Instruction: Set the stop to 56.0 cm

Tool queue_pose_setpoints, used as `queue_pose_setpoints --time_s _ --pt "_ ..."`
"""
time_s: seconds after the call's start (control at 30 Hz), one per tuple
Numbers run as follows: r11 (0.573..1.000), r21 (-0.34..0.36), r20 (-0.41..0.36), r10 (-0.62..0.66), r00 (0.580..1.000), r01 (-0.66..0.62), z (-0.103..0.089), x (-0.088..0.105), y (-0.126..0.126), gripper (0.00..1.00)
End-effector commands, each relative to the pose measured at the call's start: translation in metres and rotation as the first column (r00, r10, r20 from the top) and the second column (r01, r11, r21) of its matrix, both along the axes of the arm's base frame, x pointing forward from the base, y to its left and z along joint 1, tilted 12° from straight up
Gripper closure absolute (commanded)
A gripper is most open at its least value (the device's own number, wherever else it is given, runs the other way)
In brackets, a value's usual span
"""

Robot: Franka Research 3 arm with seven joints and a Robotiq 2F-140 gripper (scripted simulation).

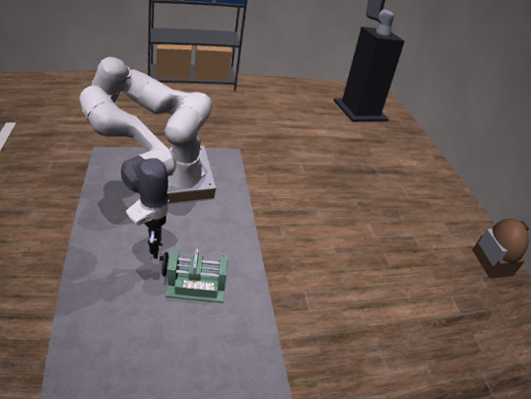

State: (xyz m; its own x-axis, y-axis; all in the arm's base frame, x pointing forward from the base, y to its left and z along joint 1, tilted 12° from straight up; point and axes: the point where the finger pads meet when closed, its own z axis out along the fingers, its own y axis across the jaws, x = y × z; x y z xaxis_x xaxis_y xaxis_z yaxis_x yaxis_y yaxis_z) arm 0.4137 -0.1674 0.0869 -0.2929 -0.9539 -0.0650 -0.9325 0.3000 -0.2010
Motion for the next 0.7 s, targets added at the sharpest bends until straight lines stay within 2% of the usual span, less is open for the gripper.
queue_pose_setpoints --time_s 0.0,0.67 --pt "1.0 0.003 0.0 0.003 1.0 -0.003 0.006 -0.002 0.001 0.96" --pt "1.0 0.003 0.0 0.003 1.0 -0.003 0.025 0.0 -0.001 0.96"
